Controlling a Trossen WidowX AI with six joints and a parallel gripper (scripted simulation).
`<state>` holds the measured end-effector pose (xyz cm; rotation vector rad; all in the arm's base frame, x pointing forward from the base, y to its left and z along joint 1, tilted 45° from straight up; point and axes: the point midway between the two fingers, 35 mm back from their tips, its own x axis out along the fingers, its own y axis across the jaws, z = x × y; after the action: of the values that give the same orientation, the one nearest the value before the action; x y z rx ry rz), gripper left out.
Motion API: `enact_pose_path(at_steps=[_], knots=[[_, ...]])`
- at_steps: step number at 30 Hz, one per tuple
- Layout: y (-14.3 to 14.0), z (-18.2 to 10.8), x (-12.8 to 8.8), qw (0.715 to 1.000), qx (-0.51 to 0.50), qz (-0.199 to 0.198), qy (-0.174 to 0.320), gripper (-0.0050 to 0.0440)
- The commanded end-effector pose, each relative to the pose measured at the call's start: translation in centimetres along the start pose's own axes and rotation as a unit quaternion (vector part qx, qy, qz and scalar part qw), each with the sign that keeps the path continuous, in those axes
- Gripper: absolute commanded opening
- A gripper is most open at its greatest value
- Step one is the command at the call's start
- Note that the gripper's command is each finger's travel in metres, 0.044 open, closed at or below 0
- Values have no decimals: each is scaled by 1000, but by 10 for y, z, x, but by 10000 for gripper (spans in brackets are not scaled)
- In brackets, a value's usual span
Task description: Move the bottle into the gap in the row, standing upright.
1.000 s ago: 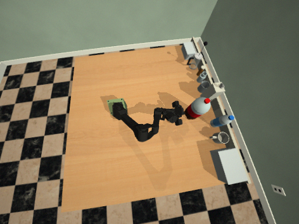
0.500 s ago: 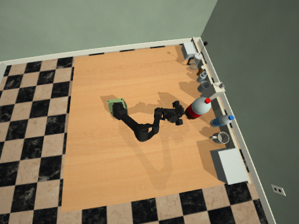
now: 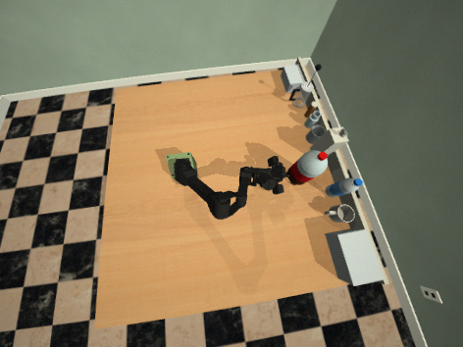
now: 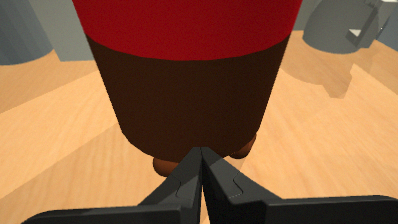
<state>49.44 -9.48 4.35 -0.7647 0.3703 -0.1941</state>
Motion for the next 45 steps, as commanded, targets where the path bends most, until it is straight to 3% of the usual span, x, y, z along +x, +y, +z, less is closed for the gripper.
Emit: enact_pose_path(at_steps=[1, 45], knots=[[-4, 8, 2, 1000, 3, -5, -9, -50], [-3, 15, 18, 1000, 3, -4, -8, -50]])
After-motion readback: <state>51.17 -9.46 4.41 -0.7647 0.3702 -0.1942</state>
